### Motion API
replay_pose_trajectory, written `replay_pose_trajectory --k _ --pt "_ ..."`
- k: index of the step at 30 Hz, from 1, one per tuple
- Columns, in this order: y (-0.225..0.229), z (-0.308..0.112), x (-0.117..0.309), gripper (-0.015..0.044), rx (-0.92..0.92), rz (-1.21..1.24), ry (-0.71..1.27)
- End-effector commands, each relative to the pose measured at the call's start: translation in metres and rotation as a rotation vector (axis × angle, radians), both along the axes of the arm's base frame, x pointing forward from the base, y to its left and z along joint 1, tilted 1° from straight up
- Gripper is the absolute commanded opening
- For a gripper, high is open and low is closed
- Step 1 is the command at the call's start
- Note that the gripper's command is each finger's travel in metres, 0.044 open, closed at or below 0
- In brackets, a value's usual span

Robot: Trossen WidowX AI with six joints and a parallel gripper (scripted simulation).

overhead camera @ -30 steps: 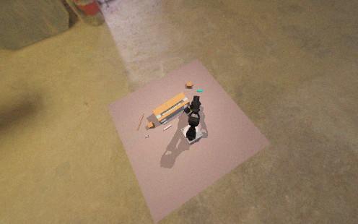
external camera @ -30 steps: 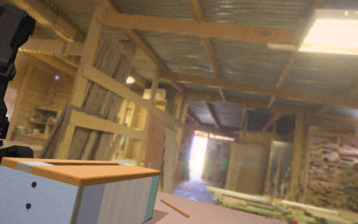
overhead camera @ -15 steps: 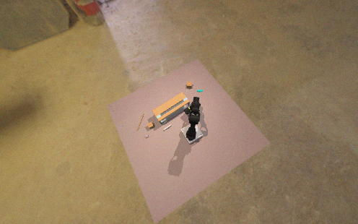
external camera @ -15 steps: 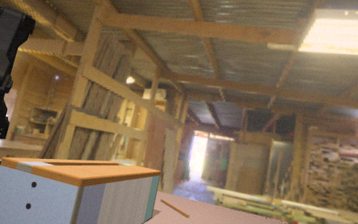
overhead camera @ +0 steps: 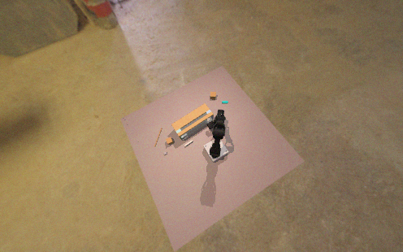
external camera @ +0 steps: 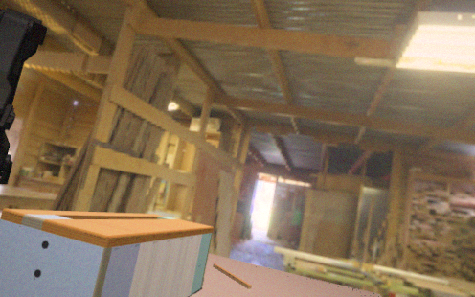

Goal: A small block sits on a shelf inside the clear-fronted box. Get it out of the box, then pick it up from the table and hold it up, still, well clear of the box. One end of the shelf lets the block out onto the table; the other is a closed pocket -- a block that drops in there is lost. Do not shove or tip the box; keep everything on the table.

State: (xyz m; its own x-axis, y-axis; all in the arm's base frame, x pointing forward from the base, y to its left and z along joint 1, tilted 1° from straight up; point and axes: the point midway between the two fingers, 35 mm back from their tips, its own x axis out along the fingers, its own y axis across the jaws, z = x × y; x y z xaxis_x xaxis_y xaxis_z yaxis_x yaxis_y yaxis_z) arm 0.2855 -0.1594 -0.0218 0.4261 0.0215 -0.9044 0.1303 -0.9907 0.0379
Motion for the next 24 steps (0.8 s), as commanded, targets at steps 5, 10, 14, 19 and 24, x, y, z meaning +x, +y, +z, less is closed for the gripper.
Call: replay_pose_trajectory --k 5,10,14,19,24 --pt "0.001 0.006 0.0 0.0 0.005 0.006 0.004" --pt "0.0 0.032 0.001 0.0 0.003 0.003 0.002" --pt "0.001 0.054 0.0 0.0 0.0 0.001 0.0" --pt "0.002 0.062 -0.001 0.0 0.0 0.0 0.0" --pt "0.004 0.068 -0.002 0.0 0.0 -0.027 0.0"
